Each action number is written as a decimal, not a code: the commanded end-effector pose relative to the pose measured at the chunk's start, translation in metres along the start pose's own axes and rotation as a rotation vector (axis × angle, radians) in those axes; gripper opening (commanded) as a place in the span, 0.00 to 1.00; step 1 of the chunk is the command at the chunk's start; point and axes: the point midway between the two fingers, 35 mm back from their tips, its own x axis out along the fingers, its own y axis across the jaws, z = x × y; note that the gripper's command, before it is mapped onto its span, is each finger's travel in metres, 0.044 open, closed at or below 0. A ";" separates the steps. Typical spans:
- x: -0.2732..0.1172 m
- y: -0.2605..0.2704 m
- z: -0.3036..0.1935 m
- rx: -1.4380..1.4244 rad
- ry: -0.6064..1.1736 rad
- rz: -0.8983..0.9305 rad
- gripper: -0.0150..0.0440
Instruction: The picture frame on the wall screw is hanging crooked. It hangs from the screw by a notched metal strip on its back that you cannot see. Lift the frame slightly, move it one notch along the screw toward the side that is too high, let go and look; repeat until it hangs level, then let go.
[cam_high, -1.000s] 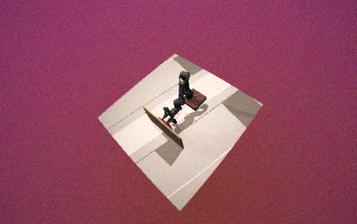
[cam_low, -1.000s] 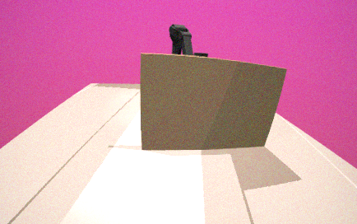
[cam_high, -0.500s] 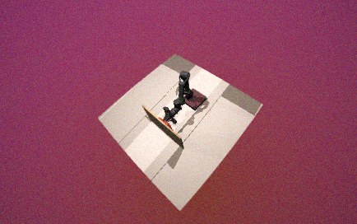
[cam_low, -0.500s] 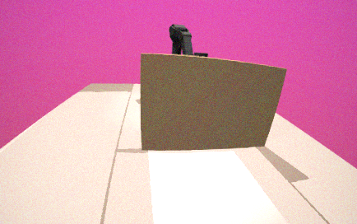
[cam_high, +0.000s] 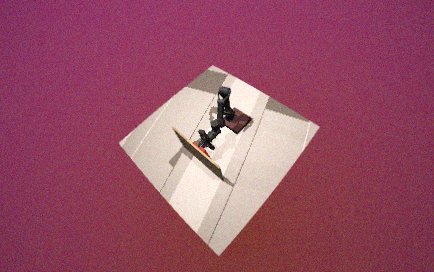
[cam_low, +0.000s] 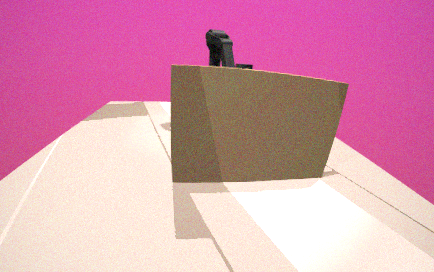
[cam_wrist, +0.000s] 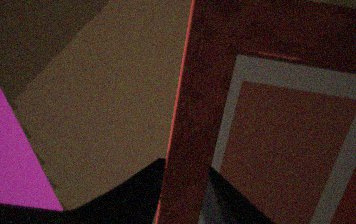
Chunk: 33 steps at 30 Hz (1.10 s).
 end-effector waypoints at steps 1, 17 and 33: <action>0.000 0.000 0.000 0.001 0.003 -0.004 0.25; 0.000 0.004 0.000 0.001 0.003 -0.004 0.25; 0.000 0.006 0.000 0.001 0.003 -0.004 0.25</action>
